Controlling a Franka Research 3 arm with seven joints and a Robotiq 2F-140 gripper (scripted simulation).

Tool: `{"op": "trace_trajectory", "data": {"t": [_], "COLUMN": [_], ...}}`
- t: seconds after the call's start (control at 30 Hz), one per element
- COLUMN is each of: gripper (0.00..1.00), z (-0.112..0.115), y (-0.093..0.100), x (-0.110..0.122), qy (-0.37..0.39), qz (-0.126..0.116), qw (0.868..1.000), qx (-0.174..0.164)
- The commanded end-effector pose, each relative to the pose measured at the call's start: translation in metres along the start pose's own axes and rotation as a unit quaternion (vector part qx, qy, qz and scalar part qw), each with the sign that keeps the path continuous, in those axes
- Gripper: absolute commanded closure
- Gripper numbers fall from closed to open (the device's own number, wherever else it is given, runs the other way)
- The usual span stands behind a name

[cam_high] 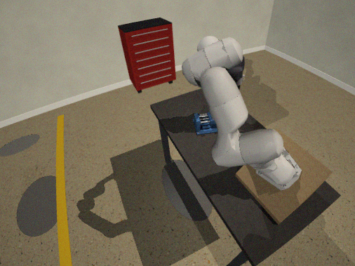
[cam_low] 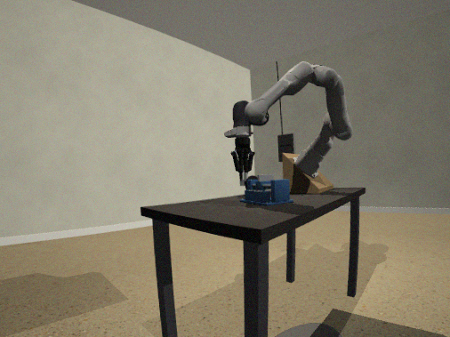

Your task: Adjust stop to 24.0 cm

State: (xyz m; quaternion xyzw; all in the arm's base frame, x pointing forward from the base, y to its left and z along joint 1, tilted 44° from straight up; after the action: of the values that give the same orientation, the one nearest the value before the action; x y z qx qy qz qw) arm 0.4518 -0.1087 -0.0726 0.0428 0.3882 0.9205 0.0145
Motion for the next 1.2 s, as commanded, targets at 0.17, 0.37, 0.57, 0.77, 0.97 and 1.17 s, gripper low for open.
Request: {"op": "trace_trajectory", "data": {"t": [0.17,0.37,0.57,0.77,0.97,1.17], "gripper": [0.96,0.96,0.96,0.96,0.96,0.96], "z": [-0.001,0.000,0.001,0.002,0.004,0.006], "y": [-0.012,-0.025,-0.034,-0.038,-0.041,-0.043], "x": [-0.002,0.001,0.007,0.011,0.018,0.024], "qy": [-0.002,-0.002,-0.002,-0.002,-0.002,-0.002], "qz": [-0.001,-0.001,-0.001,-0.001,-0.001,-0.001], "qw": [1.000,1.000,1.000,1.000,1.000,1.000], "qx": [0.002,0.002,0.002,0.002,0.002,0.002]}}
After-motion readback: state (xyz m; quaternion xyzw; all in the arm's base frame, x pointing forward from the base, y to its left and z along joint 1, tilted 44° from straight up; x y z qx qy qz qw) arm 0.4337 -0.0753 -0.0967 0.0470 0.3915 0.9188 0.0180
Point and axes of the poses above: the point where the finger pads meet when closed, its own y axis back along the fingers, its own x axis across the jaws, z = x × y, the point moved 7 cm from there along y, back along the fingers, and after that the axes turned 15 degrees about y, right-handed, at the moved point
